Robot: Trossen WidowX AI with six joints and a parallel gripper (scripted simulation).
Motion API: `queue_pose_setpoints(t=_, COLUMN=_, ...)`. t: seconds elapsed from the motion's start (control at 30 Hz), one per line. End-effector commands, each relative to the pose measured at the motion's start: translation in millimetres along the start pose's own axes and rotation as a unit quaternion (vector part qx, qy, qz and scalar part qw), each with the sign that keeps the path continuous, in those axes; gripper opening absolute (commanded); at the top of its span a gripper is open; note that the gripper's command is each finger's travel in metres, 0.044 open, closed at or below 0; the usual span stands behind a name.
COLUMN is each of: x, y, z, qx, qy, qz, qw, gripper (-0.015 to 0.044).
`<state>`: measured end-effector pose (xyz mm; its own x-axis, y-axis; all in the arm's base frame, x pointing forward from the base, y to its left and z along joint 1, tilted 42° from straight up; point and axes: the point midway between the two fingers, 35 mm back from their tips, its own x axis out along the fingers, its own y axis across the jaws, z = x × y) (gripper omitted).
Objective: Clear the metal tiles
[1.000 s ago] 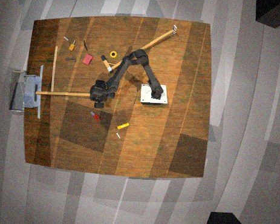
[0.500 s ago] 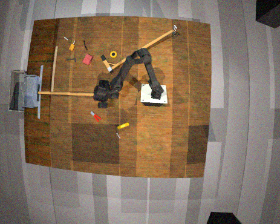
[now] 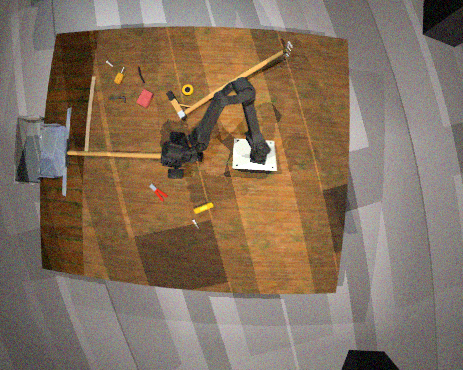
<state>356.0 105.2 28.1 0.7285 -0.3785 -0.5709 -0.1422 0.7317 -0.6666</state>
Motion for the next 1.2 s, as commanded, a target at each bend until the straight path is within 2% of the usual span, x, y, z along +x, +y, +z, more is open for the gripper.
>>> queue_pose_setpoints(t=0.0, x=-5.6, y=-3.3, z=-1.6, qx=0.008, qy=-0.006, qz=-0.003, qw=1.000, gripper=0.0000)
queue_pose_setpoints(t=0.4, x=-14.5, y=-5.7, z=-18.9, qx=0.007, qy=-0.007, qz=-0.003, qw=1.000, gripper=0.0000)
queue_pose_setpoints(t=1.17, x=-12.0, y=-3.2, z=-20.8, qx=0.000, qy=-0.001, qz=0.000, qw=1.000, gripper=0.0000)
